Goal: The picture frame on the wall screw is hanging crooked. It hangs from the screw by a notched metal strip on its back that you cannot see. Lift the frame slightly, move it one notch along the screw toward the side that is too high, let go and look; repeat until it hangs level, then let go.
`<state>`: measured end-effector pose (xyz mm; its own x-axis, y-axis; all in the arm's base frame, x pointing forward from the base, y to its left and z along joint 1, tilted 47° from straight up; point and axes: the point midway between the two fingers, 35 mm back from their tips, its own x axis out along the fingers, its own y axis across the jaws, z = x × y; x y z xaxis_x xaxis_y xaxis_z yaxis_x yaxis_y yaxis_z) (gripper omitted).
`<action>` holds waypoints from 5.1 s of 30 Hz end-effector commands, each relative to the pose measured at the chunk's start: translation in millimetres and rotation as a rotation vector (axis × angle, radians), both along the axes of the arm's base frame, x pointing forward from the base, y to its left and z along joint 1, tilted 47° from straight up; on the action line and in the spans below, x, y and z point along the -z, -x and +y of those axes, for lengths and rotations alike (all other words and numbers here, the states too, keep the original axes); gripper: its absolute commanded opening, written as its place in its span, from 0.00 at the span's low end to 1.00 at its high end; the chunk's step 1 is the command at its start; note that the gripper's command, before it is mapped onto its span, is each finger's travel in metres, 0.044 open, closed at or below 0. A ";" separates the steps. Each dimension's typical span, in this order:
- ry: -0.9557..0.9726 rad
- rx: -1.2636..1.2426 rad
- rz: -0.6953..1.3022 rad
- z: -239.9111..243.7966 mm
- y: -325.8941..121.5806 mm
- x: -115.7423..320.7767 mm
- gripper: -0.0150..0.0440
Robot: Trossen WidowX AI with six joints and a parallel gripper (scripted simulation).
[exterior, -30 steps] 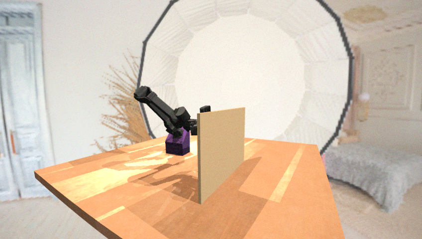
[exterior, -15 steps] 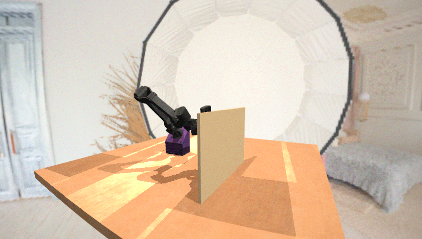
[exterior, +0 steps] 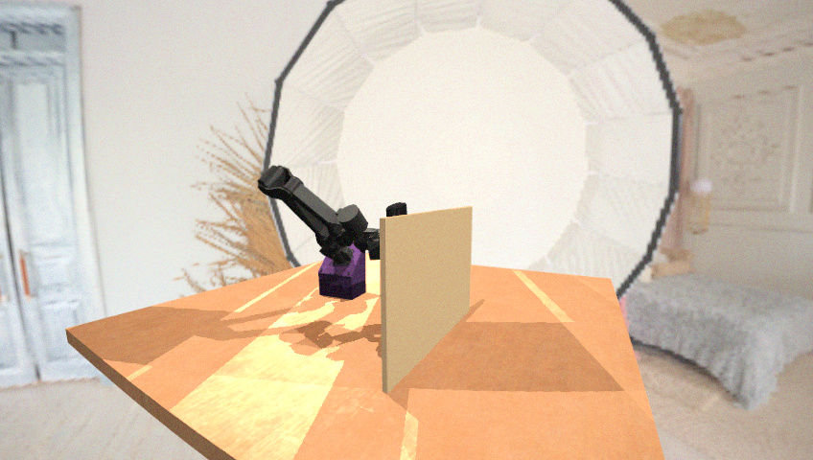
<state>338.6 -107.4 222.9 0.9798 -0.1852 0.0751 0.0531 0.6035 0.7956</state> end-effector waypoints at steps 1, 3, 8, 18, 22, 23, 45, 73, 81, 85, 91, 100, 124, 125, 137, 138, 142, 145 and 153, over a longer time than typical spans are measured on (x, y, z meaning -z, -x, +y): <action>0.007 -0.009 -0.005 2.8 -0.6 -1.4 0.25; 0.007 -0.009 -0.005 3.1 -0.6 -1.9 0.25; 0.007 -0.009 -0.005 2.8 -0.6 -1.3 0.25; 0.007 -0.009 -0.005 3.3 -0.7 -1.4 0.25; 0.007 -0.009 -0.005 3.1 -0.7 -0.9 0.25; 0.007 -0.009 -0.005 3.2 -0.7 -1.0 0.25; 0.007 -0.009 -0.005 3.5 -0.8 -0.9 0.25; 0.008 -0.009 -0.005 1.2 -0.7 2.0 0.25; 0.008 -0.009 -0.005 -0.6 -0.5 3.9 0.25; 0.007 -0.008 -0.005 -1.4 -0.5 4.7 0.25; 0.001 0.004 0.000 -3.0 -0.2 5.3 0.25; 0.021 0.004 0.005 -3.3 -0.3 6.5 0.25; 0.155 0.016 0.029 -4.3 -0.5 8.1 0.25; 0.160 0.016 0.030 -4.3 -0.6 8.1 0.25; 0.160 0.017 0.032 -4.3 -0.8 8.4 0.61; 0.160 0.017 0.032 -4.3 -0.8 8.4 0.65; 0.160 0.017 0.032 -4.3 -0.8 8.4 0.69; 0.144 0.014 0.028 -4.1 11.1 5.7 0.69; 0.057 -0.001 0.008 4.4 71.2 6.5 0.69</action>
<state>287.5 -108.4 223.2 0.9785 -0.1882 0.0848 0.0662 0.6756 0.7343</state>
